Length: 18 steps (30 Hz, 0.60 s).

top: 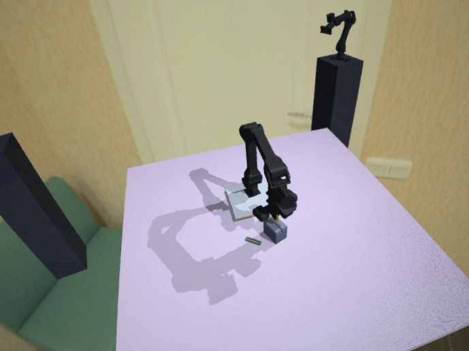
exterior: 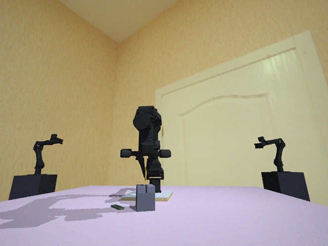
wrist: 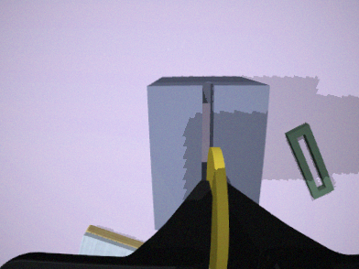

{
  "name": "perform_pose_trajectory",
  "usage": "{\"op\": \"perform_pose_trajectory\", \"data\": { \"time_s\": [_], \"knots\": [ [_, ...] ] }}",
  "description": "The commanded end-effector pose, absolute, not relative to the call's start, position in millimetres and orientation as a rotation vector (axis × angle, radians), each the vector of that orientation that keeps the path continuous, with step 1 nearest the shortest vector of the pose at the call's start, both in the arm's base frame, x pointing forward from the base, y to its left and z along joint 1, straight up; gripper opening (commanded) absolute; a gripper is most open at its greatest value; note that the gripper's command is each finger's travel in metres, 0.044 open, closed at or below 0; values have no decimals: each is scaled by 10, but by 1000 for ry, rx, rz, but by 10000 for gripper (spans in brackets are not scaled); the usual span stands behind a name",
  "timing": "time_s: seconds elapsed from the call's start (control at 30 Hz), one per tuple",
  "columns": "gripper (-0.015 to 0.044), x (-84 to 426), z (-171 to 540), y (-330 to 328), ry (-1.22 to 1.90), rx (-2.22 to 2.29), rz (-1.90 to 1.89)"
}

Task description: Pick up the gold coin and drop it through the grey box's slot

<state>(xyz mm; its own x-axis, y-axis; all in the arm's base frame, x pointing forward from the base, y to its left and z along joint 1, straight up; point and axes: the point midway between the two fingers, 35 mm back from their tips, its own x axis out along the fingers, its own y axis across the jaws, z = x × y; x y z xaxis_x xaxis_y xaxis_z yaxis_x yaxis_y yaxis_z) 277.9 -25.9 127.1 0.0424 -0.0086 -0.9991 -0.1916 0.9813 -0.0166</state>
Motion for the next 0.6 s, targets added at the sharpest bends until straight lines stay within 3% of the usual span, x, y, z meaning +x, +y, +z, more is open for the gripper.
{"op": "perform_pose_trajectory", "data": {
  "time_s": [0.0, 0.57],
  "knots": [
    [0, 2766, 1245, -255, 1528, -161, 143],
    [0, 2775, 1200, -258, 1529, -155, 137]
  ]
}}
